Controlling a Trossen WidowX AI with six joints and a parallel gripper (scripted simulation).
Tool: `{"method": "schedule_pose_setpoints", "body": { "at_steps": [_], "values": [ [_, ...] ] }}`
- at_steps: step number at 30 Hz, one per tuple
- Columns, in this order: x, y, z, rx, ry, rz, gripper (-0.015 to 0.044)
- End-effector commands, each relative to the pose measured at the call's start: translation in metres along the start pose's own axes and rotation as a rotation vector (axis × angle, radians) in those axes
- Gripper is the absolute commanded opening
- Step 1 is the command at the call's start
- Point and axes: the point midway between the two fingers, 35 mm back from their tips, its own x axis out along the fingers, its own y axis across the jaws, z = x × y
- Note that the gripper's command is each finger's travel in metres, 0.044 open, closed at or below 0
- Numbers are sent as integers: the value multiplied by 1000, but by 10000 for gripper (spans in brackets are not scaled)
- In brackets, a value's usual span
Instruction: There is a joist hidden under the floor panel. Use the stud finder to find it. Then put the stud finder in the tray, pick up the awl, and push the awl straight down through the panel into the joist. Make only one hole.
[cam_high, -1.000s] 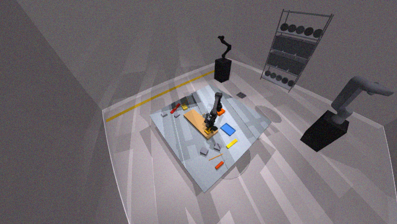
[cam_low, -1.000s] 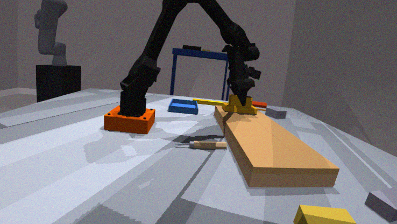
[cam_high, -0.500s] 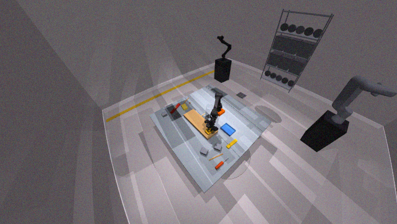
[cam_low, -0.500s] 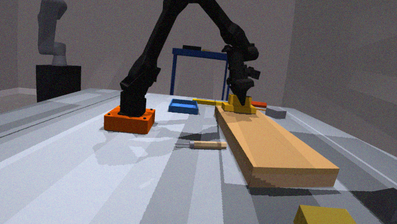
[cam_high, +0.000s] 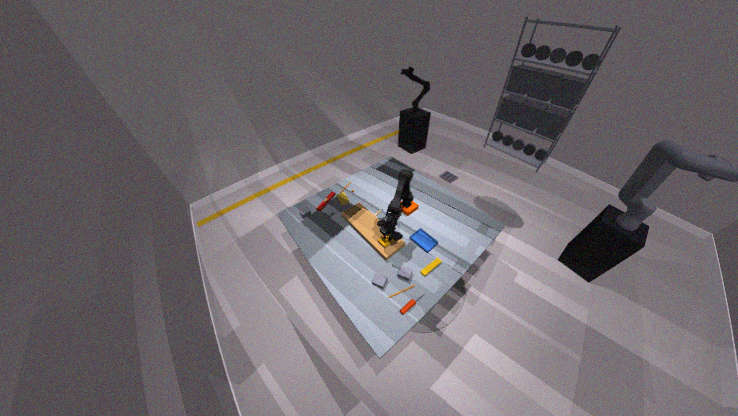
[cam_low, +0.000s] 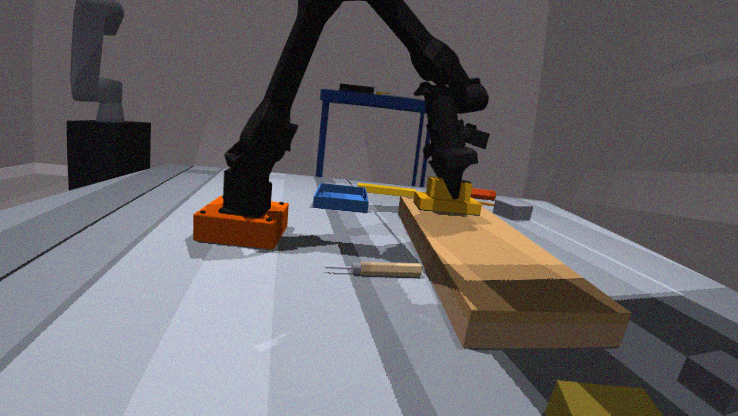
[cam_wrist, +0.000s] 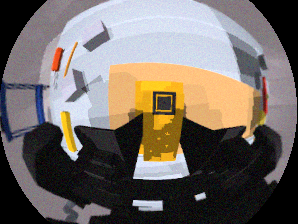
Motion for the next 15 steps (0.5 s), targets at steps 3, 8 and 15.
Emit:
{"method": "schedule_pose_setpoints", "body": {
  "at_steps": [3,8,15],
  "values": [
    [1,-23,0,1,-1,-10,0],
    [1,-39,0,0,-1,-11,0],
    [0,-61,0,-1,-1,-13,0]
  ]
}}
